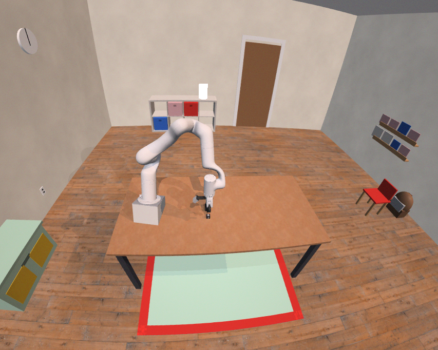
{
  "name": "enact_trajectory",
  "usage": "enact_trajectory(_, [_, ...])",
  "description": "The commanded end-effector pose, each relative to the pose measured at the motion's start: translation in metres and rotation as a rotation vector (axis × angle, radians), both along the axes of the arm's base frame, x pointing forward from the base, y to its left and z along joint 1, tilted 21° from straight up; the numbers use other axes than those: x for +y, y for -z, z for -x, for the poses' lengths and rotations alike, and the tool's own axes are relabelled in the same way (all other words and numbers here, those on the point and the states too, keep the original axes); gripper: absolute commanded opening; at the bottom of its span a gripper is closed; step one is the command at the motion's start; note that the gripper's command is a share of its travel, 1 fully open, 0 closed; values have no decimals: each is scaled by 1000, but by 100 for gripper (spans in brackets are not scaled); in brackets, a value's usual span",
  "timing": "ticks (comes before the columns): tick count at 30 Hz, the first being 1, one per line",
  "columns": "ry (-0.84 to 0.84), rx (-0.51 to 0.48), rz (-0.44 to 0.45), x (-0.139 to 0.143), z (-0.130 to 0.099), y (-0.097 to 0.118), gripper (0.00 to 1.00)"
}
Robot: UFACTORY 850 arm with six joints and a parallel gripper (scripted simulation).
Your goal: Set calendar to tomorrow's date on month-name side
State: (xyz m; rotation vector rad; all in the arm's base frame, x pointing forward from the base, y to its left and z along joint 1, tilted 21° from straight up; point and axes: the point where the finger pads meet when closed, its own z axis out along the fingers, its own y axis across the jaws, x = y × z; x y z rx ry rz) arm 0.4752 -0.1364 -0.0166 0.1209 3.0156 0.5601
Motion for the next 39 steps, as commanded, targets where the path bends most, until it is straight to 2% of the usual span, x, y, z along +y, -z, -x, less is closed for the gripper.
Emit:
enact_trajectory(1, [0, -1, 1, -3, 0, -7, 47])
enact_trajectory(4, [0, -1, 1, -3, 0, -7, 47])
enact_trajectory(5, [0, -1, 1, -3, 0, -7, 100])
enact_trajectory(30, [20, 7, -1, -3, 0, -7, 100])
enact_trajectory(33, [91, 34, -8, -3, 0, -7, 100])
enact_trajectory(39, [338, 128, -30, -2, 0, -5, 100])
